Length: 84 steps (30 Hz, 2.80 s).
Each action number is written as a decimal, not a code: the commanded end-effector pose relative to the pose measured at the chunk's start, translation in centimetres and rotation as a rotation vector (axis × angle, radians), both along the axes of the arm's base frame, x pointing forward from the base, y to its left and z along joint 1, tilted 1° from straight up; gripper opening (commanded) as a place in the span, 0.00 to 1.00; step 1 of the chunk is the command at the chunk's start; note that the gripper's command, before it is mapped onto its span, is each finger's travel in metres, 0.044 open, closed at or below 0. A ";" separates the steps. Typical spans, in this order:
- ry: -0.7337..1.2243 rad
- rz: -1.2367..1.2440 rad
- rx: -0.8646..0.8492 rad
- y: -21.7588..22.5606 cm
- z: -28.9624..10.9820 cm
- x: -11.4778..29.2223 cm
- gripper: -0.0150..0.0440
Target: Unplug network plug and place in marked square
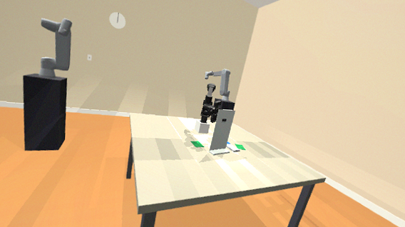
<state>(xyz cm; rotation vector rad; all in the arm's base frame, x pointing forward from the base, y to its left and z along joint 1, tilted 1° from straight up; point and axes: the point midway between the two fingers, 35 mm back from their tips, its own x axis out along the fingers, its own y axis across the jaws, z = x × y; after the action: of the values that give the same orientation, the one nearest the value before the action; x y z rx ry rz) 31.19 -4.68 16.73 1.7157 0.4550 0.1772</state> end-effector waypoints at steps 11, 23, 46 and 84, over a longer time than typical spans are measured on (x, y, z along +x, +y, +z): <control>0.131 0.002 0.009 3.4 -2.6 0.3 0.25; 0.260 0.017 -0.019 6.5 -5.4 -0.2 0.25; 0.494 0.046 -0.163 11.2 -10.7 -3.4 0.25; 0.683 0.090 -0.461 13.7 -16.1 -9.0 0.25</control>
<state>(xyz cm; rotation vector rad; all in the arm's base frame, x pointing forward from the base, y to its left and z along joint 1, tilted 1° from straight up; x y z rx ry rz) 22.22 9.02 0.92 1.2714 0.9906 -0.4348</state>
